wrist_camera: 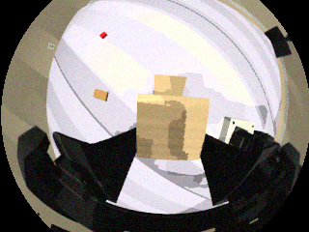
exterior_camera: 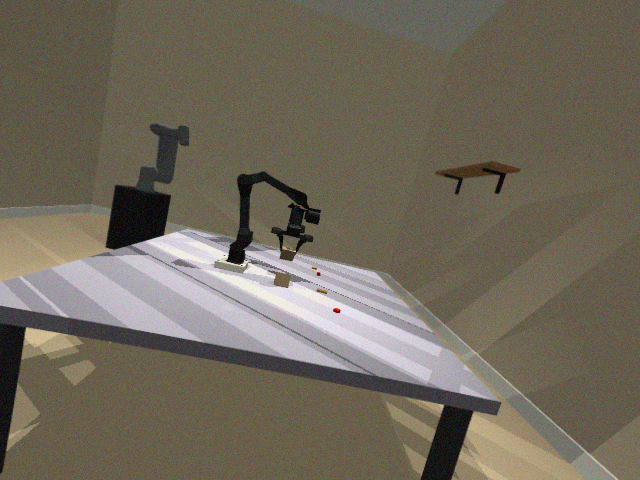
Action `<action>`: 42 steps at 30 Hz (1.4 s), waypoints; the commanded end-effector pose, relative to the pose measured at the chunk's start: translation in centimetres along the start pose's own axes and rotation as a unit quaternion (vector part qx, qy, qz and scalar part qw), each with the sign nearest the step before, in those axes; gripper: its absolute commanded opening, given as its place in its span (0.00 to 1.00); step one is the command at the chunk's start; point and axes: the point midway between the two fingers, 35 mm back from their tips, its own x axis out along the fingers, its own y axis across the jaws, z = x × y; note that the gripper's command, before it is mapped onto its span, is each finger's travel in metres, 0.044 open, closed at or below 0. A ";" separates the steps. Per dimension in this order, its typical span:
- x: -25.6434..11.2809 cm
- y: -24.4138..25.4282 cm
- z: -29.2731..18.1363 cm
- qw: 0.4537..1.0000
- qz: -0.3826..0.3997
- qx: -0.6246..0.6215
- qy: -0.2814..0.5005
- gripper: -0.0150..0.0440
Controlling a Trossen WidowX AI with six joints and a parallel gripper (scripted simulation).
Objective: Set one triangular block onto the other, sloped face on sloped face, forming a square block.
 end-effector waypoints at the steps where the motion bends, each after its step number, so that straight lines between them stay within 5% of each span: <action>1: 1.9 0.0 0.7 1.000 -0.001 -0.001 -0.003 0.25; 20: 7.4 -0.1 2.3 1.000 -0.001 -0.001 -0.004 0.25; 42: 7.4 -0.2 2.1 1.000 0.002 -0.001 -0.005 0.25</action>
